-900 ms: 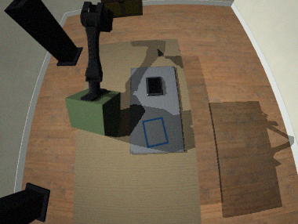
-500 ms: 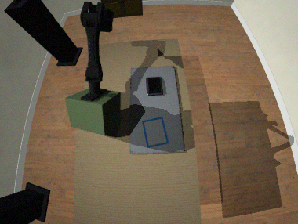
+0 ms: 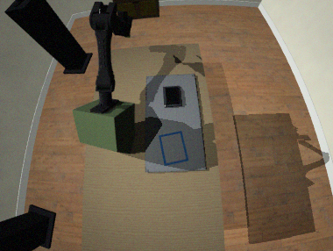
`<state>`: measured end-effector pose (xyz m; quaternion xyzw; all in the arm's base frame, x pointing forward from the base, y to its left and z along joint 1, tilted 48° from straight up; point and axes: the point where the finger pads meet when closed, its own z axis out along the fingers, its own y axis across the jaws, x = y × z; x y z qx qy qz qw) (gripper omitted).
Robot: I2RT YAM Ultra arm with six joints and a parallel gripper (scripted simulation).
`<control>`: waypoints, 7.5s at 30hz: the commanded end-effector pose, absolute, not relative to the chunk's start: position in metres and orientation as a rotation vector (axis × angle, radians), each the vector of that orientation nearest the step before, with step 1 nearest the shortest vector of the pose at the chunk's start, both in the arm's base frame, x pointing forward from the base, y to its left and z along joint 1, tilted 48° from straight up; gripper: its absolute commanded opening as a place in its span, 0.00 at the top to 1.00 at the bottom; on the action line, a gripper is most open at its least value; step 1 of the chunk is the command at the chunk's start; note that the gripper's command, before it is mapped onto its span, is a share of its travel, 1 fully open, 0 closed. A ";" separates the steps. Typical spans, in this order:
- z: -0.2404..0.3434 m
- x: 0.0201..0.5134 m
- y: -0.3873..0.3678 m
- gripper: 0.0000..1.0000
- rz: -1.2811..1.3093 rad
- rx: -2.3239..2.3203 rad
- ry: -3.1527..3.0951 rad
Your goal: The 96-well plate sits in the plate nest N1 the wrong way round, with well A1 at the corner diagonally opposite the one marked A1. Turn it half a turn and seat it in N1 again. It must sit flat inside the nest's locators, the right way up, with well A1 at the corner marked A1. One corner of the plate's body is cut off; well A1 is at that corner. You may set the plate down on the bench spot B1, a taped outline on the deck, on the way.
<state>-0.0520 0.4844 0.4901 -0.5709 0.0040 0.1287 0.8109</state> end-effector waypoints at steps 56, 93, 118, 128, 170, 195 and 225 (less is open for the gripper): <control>0.386 0.162 0.436 0.00 0.213 -1.499 0.802; 0.309 0.258 0.344 0.00 0.155 -1.462 1.350; 0.254 0.295 0.251 0.00 0.112 -1.303 1.797; 0.237 0.300 0.217 0.00 0.097 -1.216 1.955; 0.167 0.254 0.058 0.00 0.027 -0.521 2.684; 0.144 0.200 0.007 0.00 0.035 -0.087 2.954; 0.122 0.283 0.093 0.00 0.381 -1.016 2.577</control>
